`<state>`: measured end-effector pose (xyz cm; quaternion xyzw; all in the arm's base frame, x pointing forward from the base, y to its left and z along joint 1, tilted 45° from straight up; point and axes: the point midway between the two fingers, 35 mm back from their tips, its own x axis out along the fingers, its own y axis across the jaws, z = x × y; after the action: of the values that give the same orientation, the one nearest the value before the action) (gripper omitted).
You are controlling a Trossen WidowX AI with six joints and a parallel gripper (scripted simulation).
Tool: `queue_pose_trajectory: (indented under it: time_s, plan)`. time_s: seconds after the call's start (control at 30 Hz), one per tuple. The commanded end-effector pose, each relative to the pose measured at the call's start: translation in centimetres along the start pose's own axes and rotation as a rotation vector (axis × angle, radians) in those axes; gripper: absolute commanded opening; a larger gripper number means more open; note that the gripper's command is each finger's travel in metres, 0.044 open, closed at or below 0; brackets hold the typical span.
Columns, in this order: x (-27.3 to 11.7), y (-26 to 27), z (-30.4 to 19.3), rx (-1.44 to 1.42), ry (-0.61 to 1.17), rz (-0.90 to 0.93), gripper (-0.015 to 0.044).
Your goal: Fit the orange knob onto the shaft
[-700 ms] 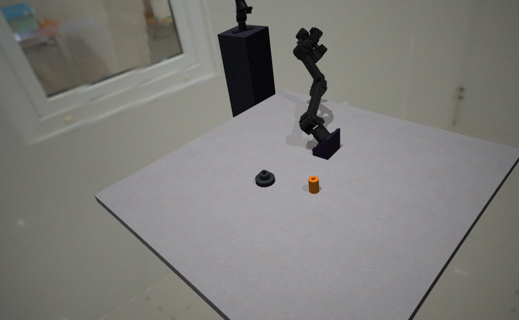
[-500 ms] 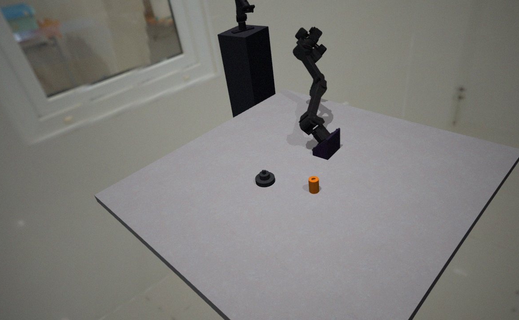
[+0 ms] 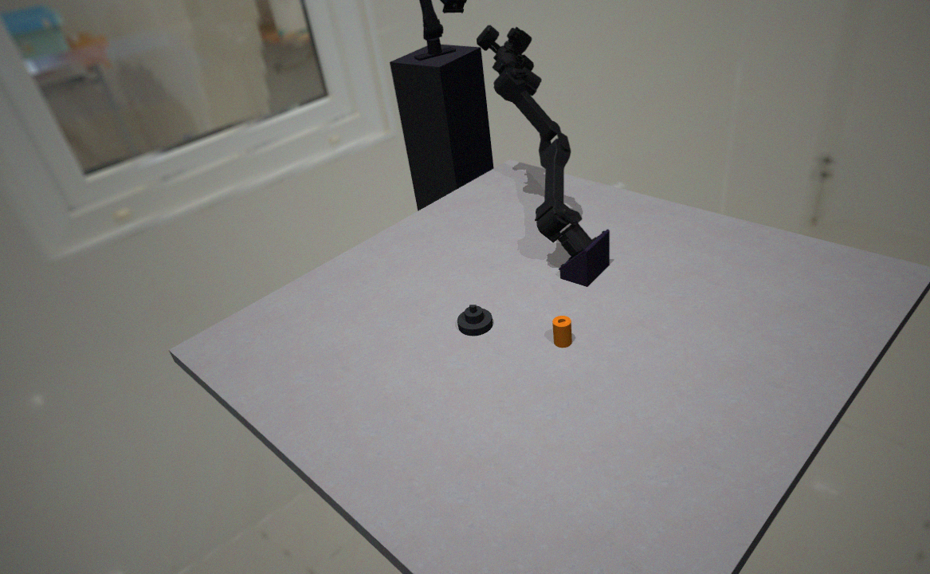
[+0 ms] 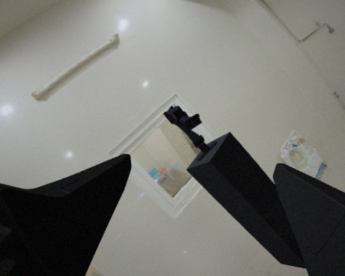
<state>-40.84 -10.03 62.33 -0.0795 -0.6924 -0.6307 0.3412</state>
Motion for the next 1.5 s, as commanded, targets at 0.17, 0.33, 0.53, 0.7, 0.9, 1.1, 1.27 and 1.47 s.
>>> queue_pose_trajectory:
  time_s: [0.17, 0.33, 0.53, 0.7, 0.9, 1.1, 1.27, 1.47]
  plan:
    - [-5.0, 13.8, -3.8, 0.149, 0.103, 0.334, 0.0440]
    - [-8.0, 18.6, -5.0, 0.219, 0.149, 0.456, 0.0440]
    - [-12.2, 23.8, -6.4, 0.333, 0.218, 0.616, 0.0440]
    - [-17.4, 29.0, -7.3, 0.374, 0.309, 0.778, 0.0440]
    - [-24.4, 34.1, -8.2, 0.367, 0.404, 0.973, 0.0440]
    - [-30.8, 37.2, -8.9, 0.452, 0.559, 1.113, 0.0440]
    - [-38.4, 40.2, -9.3, 0.490, 0.719, 1.266, 0.0440]
    - [-43.8, 41.3, -8.2, 0.497, 0.740, 1.410, 0.0440]
